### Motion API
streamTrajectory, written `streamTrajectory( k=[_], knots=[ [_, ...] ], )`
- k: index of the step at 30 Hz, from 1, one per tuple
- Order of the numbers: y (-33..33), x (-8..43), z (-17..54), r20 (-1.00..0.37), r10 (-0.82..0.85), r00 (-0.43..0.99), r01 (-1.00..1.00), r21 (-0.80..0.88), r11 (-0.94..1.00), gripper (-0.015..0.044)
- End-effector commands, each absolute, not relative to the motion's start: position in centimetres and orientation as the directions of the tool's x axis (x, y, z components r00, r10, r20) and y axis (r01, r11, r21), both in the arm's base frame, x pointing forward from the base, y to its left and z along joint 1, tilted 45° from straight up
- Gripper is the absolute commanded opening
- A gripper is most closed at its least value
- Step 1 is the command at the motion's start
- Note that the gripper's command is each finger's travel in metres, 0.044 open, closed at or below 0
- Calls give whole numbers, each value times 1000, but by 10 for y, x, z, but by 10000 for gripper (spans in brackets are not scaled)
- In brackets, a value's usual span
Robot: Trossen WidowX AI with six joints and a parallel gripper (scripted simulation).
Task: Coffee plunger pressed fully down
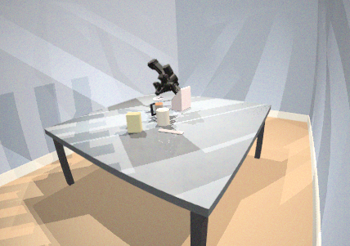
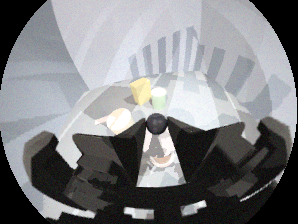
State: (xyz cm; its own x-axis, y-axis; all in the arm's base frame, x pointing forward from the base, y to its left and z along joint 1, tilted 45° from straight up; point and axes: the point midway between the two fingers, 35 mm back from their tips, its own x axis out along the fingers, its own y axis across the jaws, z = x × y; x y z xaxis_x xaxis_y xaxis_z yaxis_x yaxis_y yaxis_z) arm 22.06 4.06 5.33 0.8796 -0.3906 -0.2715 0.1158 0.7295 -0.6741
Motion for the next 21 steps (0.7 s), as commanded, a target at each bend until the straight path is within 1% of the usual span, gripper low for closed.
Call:
streamTrajectory(
  k=[1, 21],
  knots=[
    [34, 220, 47, -284, -403, 870, 100, -698, 709, 118],
    [36, 226, 47, -283, -403, 870, 102, -698, 709, 118]
  ],
)
